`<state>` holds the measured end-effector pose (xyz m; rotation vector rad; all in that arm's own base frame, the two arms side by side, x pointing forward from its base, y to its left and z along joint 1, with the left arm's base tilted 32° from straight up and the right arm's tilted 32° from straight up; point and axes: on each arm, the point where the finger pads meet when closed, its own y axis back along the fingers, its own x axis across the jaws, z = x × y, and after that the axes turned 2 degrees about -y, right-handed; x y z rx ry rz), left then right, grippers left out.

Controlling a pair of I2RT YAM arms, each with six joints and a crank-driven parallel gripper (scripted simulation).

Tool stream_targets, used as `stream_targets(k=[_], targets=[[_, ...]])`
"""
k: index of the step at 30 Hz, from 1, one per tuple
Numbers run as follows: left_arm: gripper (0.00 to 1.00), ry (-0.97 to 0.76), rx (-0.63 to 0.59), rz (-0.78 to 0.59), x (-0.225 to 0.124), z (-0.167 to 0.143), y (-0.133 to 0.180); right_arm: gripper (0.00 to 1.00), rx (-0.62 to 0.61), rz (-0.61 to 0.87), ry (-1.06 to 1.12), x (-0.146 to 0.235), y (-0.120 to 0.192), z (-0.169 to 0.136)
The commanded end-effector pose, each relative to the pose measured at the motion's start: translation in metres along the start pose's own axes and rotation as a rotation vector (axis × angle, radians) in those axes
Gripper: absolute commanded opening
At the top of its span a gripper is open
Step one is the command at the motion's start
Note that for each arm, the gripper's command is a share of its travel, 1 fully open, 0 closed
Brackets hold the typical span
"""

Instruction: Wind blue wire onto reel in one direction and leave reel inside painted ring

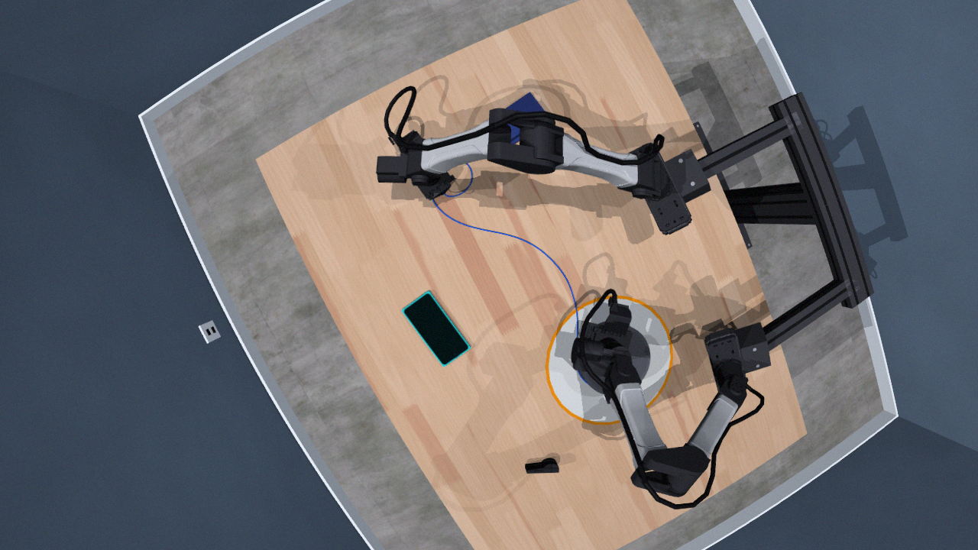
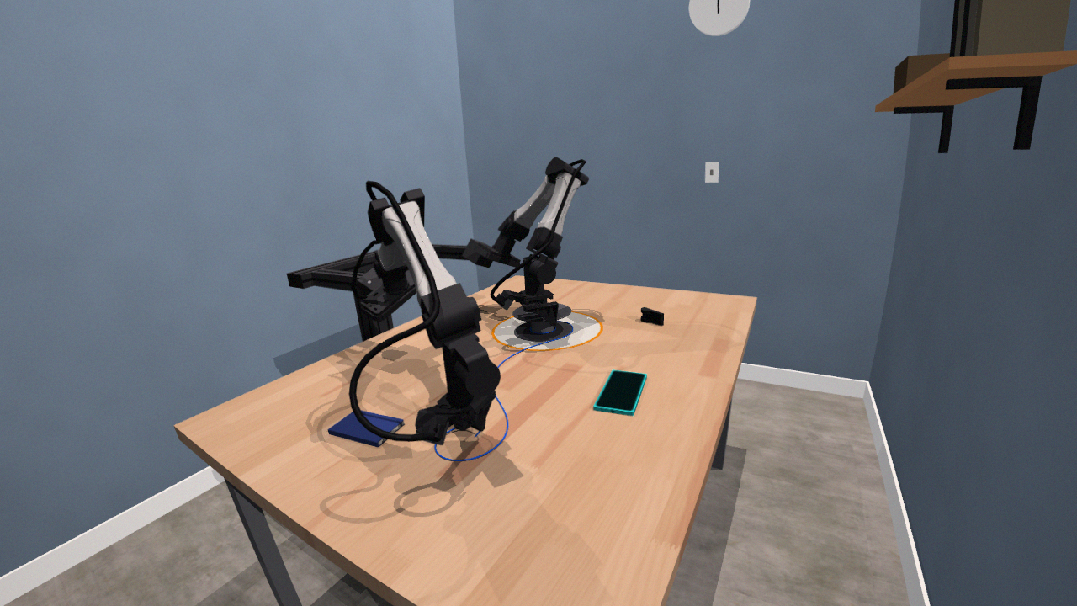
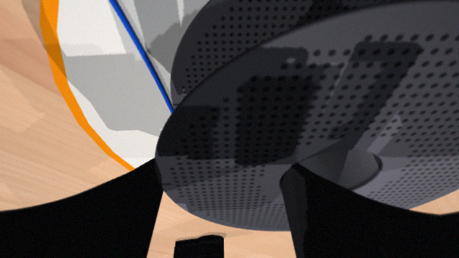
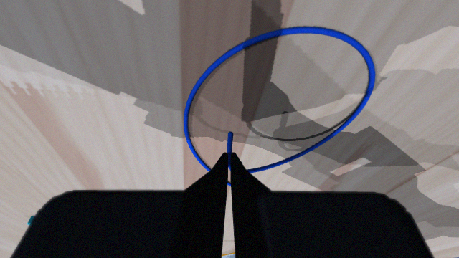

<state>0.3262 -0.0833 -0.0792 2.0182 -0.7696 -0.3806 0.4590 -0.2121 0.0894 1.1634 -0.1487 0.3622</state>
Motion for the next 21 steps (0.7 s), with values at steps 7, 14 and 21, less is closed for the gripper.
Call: stream_targets(k=[7,14,21], targets=[[0.70,0.227,-0.010,0.034,0.005,-0.020,-0.002,0.00,-0.026,0.041,-0.010,0.011,0.014,0.008],[0.70,0.664,-0.020,0.030,-0.019,-0.063,-0.003,0.00,-0.025,0.041,-0.020,0.012,0.015,0.009],[0.70,1.061,-0.040,0.026,-0.070,-0.084,-0.004,0.00,-0.025,0.041,-0.040,0.012,0.016,0.009]])
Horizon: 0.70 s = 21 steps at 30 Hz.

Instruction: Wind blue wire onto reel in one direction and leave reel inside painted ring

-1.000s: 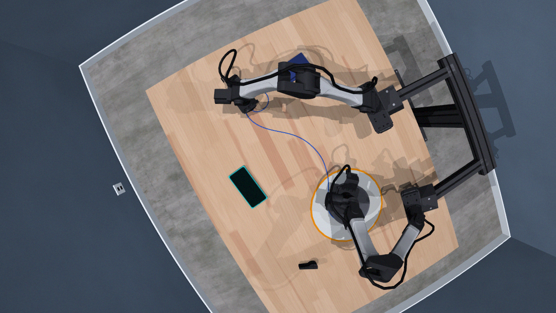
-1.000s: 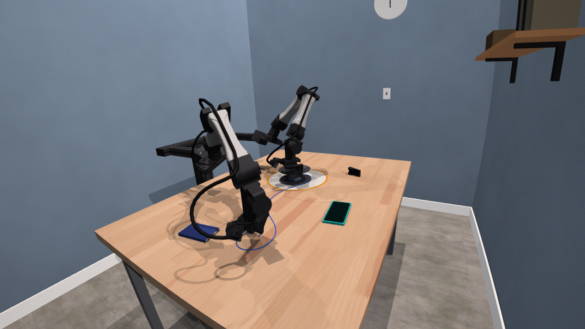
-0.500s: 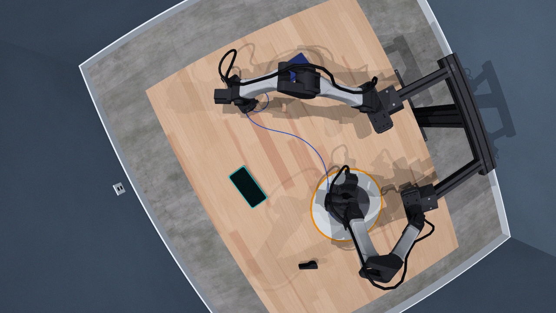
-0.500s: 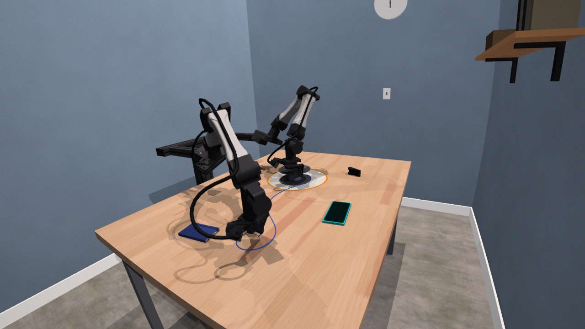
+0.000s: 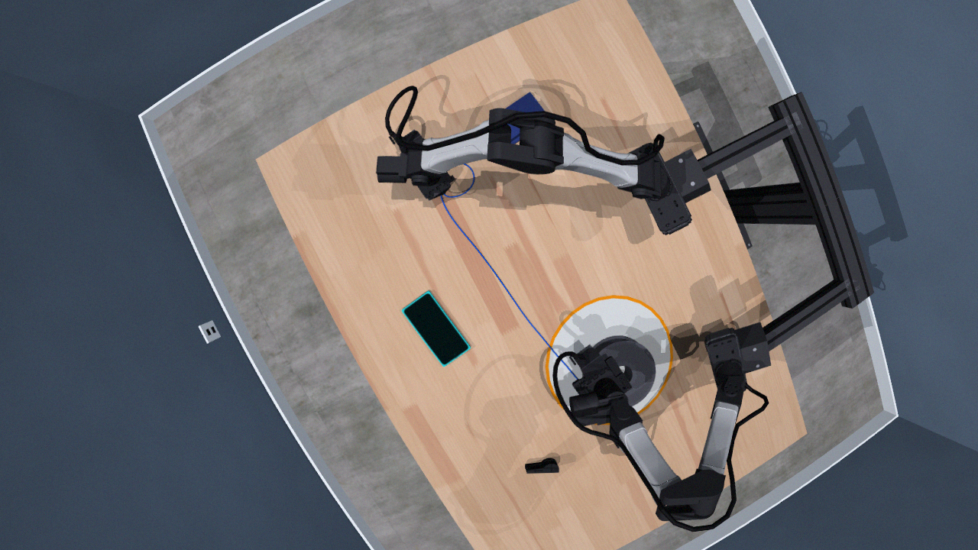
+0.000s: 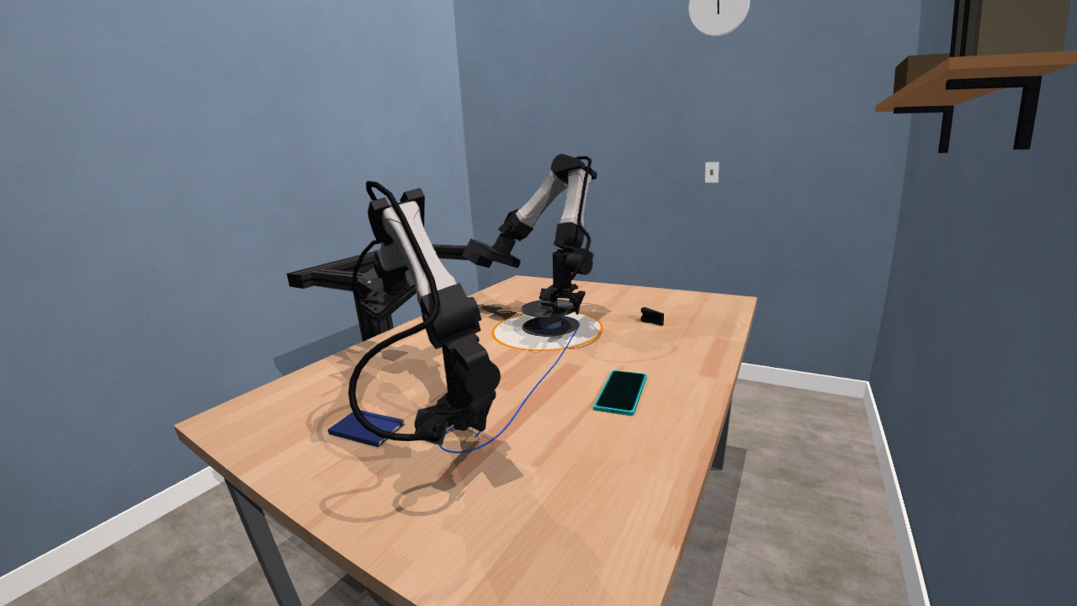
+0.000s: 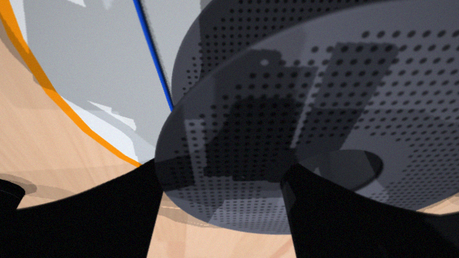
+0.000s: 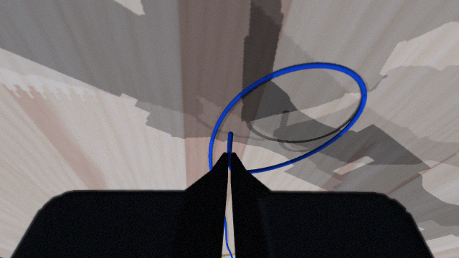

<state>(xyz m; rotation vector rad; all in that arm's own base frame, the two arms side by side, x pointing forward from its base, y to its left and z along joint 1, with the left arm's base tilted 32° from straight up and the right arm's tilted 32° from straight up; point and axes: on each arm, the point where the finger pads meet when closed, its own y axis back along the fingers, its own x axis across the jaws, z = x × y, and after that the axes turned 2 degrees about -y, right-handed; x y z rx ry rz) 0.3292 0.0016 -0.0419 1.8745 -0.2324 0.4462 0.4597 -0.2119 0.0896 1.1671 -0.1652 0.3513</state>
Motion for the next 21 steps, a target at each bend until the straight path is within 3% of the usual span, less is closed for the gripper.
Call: stream_targets(k=[1,2,9,16,18,19,21], targets=[[0.70,0.217,0.002,0.021,-0.007,-0.019,0.000,0.00,-0.025,0.041,-0.021,0.012,0.016,0.009],[0.70,0.392,0.004,0.023,-0.013,-0.024,0.000,0.00,-0.025,0.041,-0.004,0.012,0.016,0.009],[0.70,0.795,-0.001,0.016,-0.075,-0.040,-0.001,0.00,-0.026,0.040,0.050,0.012,0.017,0.010],[0.70,1.162,0.010,-0.005,-0.116,-0.011,-0.003,0.00,-0.028,0.039,0.128,0.011,0.016,0.008],[0.70,1.162,0.010,-0.005,-0.116,-0.011,-0.003,0.00,-0.028,0.039,0.128,0.011,0.016,0.008],[0.70,1.295,0.004,-0.015,-0.117,-0.006,-0.003,0.00,-0.028,0.039,0.148,0.011,0.016,0.008],[0.70,1.402,-0.001,-0.018,-0.120,0.001,-0.004,0.00,-0.028,0.039,0.151,0.011,0.015,0.006]])
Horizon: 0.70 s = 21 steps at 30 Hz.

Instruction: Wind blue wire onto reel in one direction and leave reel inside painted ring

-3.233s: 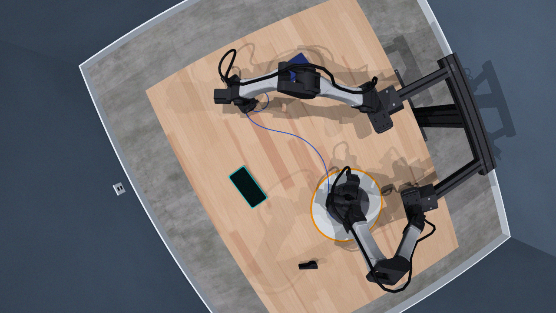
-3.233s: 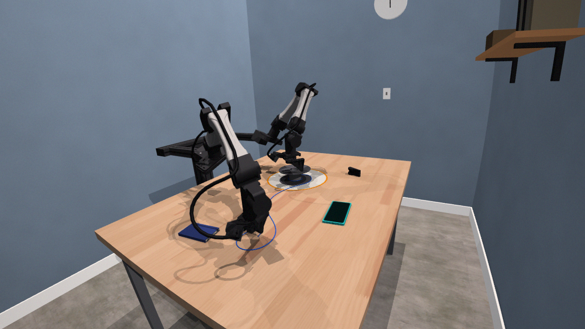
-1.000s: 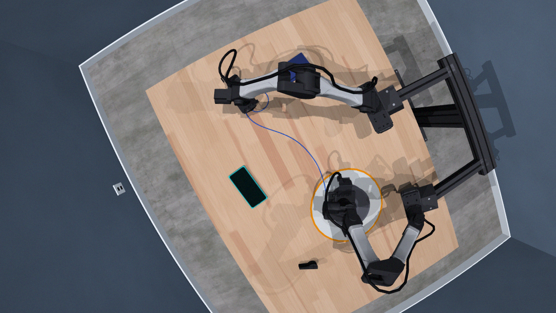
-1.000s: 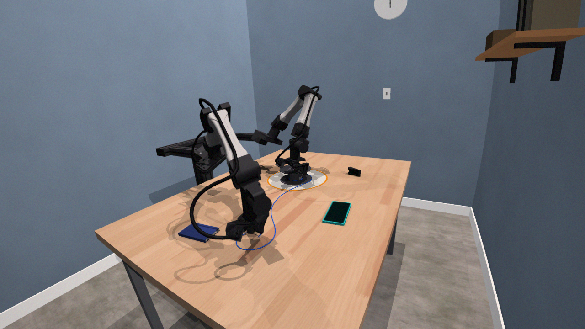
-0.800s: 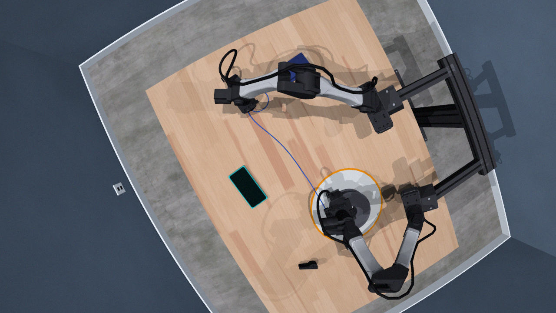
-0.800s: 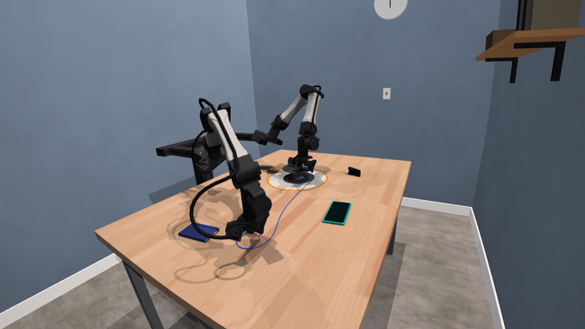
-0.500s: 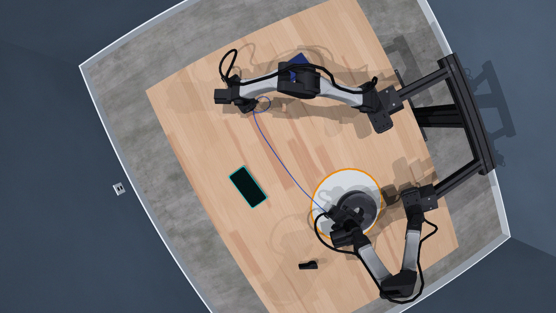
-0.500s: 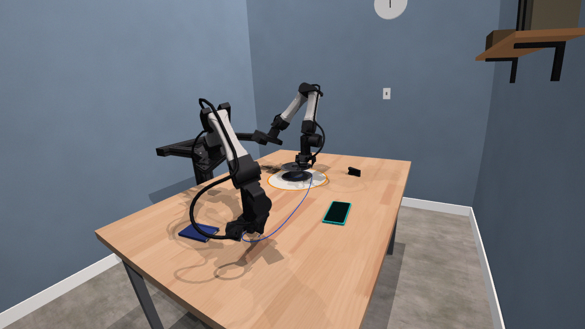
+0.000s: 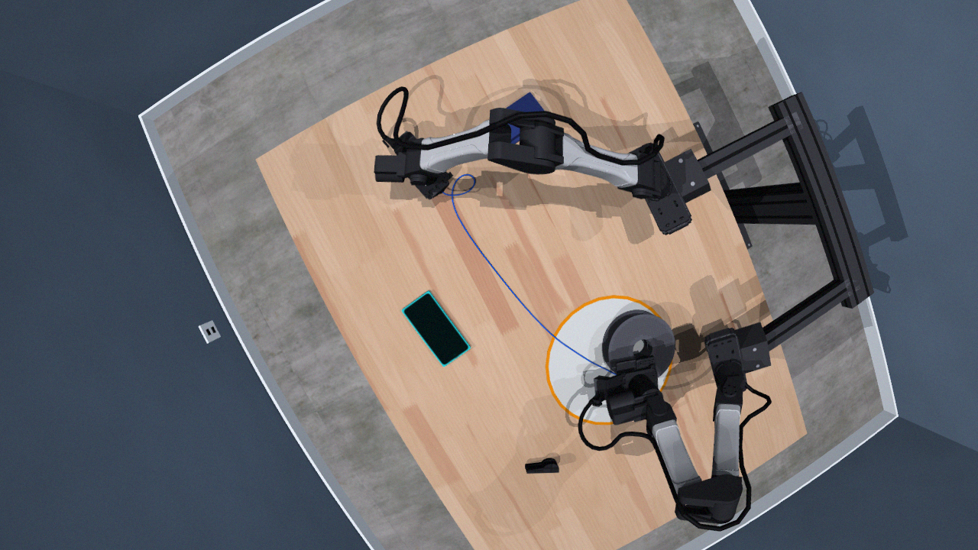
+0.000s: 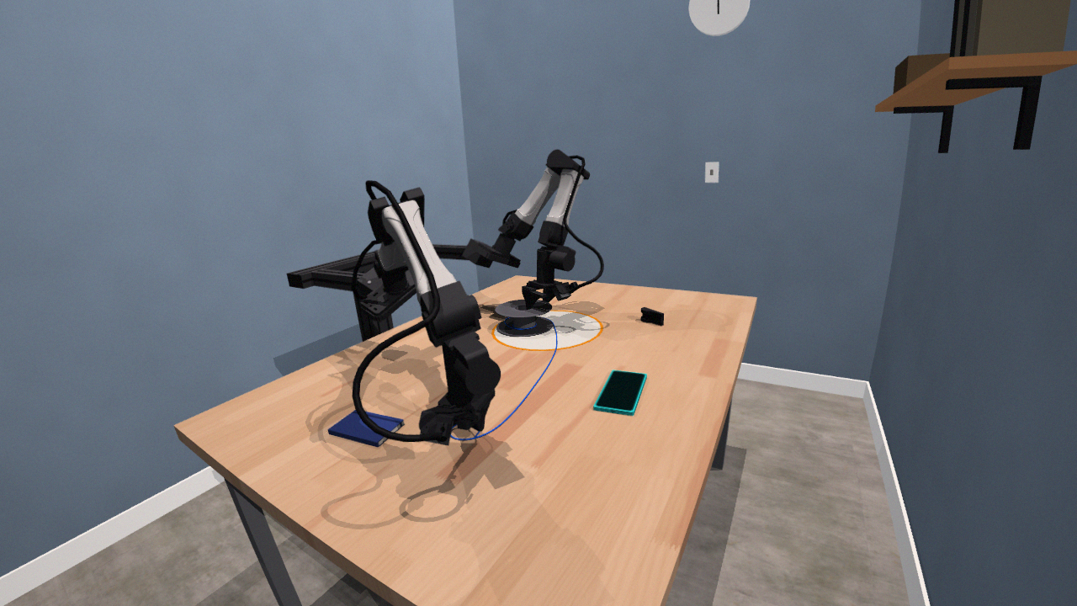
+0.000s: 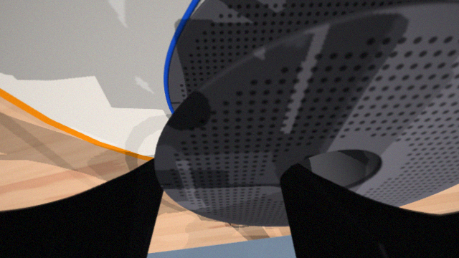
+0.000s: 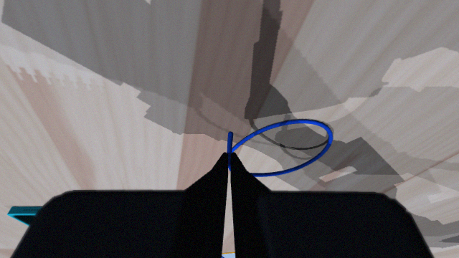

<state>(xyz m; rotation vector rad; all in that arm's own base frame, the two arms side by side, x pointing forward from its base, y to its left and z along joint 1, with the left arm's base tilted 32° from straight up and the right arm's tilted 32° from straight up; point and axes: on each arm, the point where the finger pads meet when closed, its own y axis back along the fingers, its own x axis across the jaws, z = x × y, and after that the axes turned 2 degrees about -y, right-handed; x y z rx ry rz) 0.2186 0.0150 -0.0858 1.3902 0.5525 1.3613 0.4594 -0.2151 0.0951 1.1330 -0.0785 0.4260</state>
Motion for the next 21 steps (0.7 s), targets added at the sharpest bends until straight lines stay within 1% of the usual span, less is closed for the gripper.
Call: stream_targets(k=[1,5,9,12,14,15,20,21], targets=[[0.70,0.349,-0.031,0.006,-0.024,0.009,-0.003,0.00,-0.018,0.024,0.039,0.010,0.011,0.002],[0.70,0.582,-0.046,-0.003,-0.034,0.015,-0.004,0.00,-0.018,0.024,0.029,0.010,0.009,-0.001],[0.70,0.812,-0.054,-0.008,-0.037,0.022,-0.004,0.00,-0.018,0.024,0.013,0.009,0.007,-0.002],[0.70,0.974,-0.060,-0.012,-0.033,0.024,-0.003,0.00,-0.018,0.025,0.000,0.008,0.006,-0.003],[0.70,0.974,-0.060,-0.012,-0.033,0.024,-0.003,0.00,-0.018,0.025,0.000,0.008,0.006,-0.003],[0.70,1.093,-0.054,-0.016,-0.030,0.024,-0.003,0.00,-0.018,0.025,-0.001,0.008,0.006,-0.003],[0.70,1.328,-0.060,-0.016,-0.016,0.028,-0.003,0.00,-0.017,0.025,-0.013,0.009,0.006,-0.001],[0.73,1.377,-0.066,-0.010,-0.016,0.028,-0.003,0.00,-0.017,0.025,-0.019,0.009,0.006,-0.001]])
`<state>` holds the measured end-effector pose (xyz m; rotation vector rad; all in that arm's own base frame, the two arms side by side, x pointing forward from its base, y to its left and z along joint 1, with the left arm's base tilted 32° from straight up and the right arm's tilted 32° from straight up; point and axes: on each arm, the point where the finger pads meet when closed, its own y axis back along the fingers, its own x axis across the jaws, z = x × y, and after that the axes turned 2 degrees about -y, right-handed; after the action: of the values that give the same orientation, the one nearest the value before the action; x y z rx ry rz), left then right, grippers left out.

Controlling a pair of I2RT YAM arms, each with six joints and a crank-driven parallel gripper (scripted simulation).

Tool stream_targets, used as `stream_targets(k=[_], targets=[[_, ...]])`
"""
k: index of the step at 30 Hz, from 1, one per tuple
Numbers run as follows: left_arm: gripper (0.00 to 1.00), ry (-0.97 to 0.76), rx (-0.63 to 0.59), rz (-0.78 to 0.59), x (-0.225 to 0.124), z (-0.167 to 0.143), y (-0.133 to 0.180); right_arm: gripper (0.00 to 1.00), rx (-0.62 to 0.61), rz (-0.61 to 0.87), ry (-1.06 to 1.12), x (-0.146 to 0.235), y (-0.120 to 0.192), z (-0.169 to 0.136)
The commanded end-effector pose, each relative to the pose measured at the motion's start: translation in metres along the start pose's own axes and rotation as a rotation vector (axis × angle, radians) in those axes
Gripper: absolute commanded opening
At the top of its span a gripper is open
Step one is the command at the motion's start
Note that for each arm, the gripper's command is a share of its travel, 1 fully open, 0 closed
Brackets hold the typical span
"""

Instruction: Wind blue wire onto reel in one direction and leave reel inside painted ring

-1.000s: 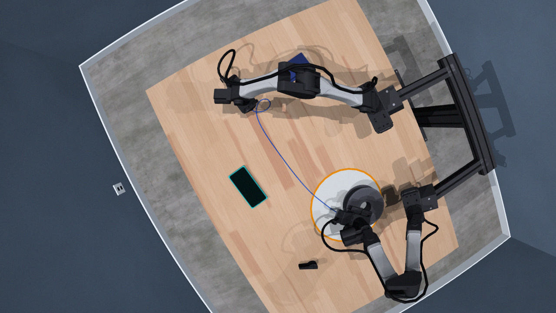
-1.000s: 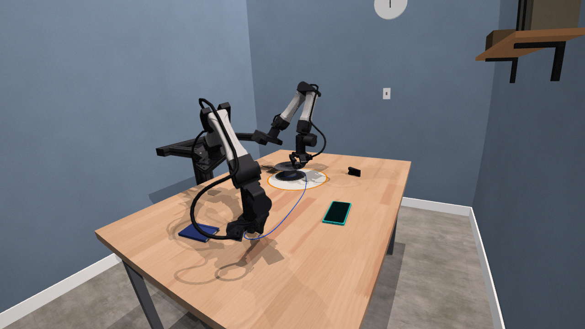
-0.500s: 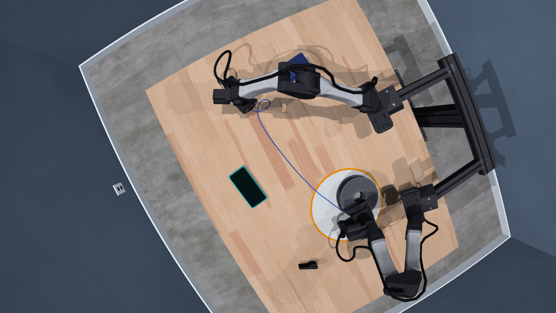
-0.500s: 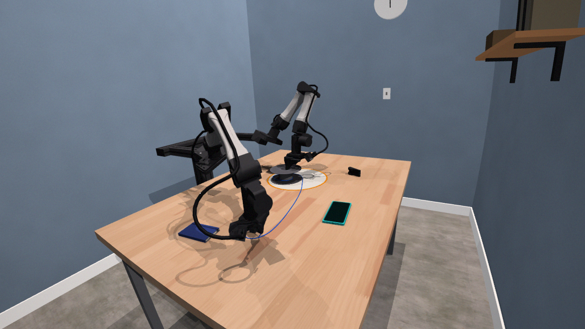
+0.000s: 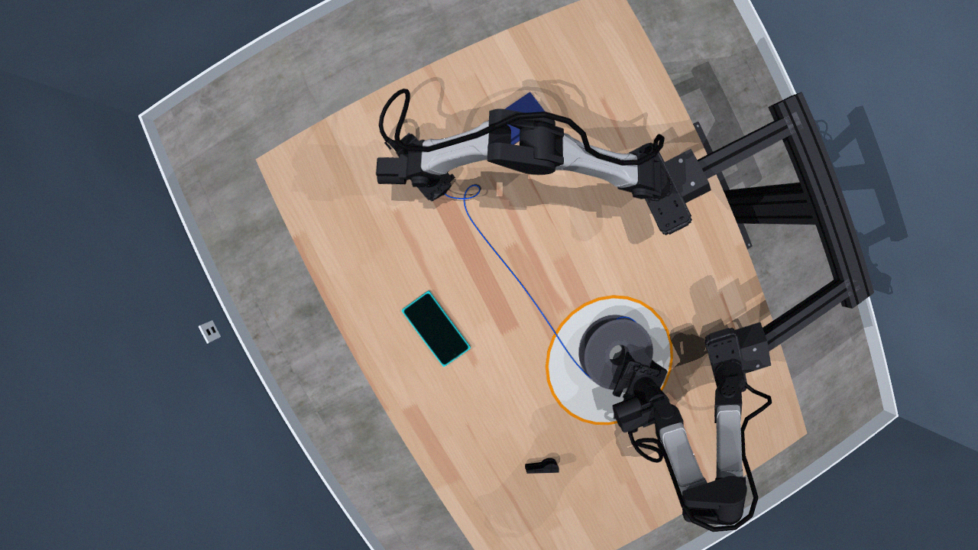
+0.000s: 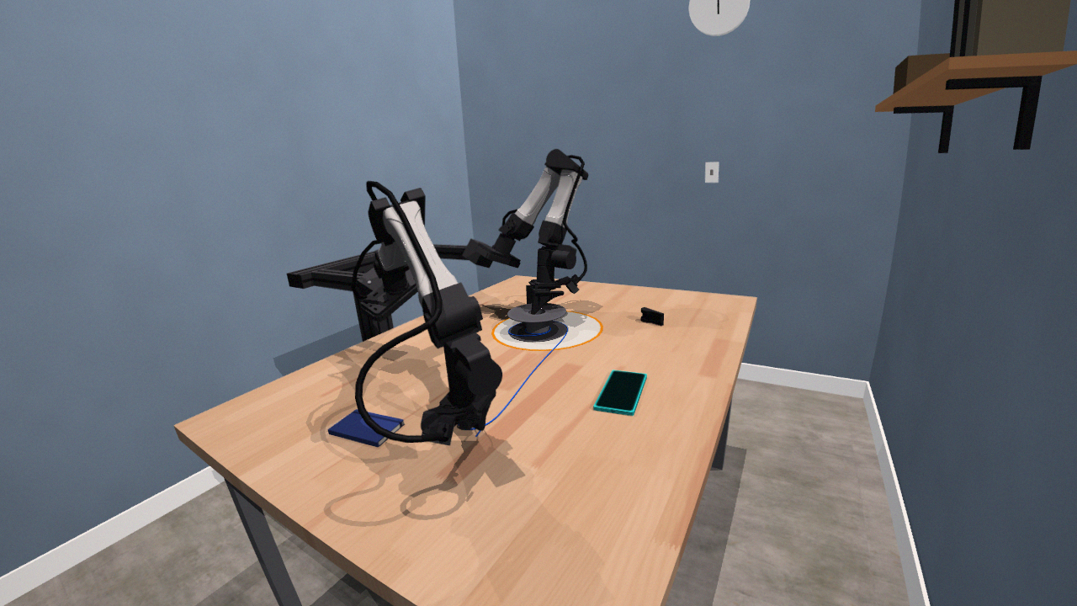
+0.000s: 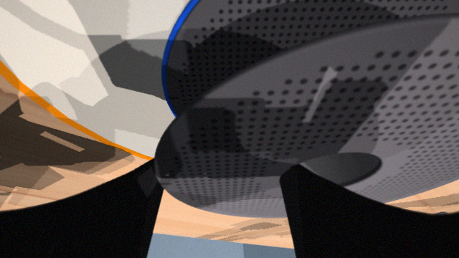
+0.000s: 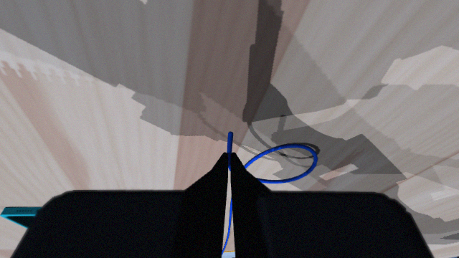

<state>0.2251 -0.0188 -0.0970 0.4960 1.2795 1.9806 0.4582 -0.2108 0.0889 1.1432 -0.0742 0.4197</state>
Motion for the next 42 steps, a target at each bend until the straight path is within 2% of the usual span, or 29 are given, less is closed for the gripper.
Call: stream_targets(k=[1,8,13,21,23,29,35,42], targets=[[0.76,0.333,-0.111,0.029,-0.003,0.021,-0.001,0.00,-0.027,0.032,-0.023,0.011,0.010,0.006],[0.97,0.371,-0.123,0.033,-0.003,0.021,-0.001,0.00,-0.027,0.032,-0.040,0.012,0.010,0.008],[0.97,0.371,-0.123,0.033,-0.011,0.014,0.002,0.00,-0.027,0.032,-0.043,0.012,0.010,0.009],[0.97,0.371,-0.123,0.033,-0.005,0.006,0.054,0.00,-0.027,0.032,-0.048,0.012,0.011,0.012],[0.97,0.371,-0.123,0.033,-0.004,-0.004,0.053,0.00,-0.027,0.032,-0.048,0.012,0.011,0.012],[0.97,0.348,-0.122,0.034,-0.005,0.000,0.047,0.00,-0.027,0.032,-0.050,0.011,0.011,0.013],[0.97,0.165,-0.118,0.045,-0.007,0.014,0.041,0.00,-0.027,0.032,-0.050,0.009,0.010,0.013],[0.97,-0.301,-0.107,0.071,-0.022,0.038,0.040,0.00,-0.027,0.032,-0.049,0.008,0.009,0.011]])
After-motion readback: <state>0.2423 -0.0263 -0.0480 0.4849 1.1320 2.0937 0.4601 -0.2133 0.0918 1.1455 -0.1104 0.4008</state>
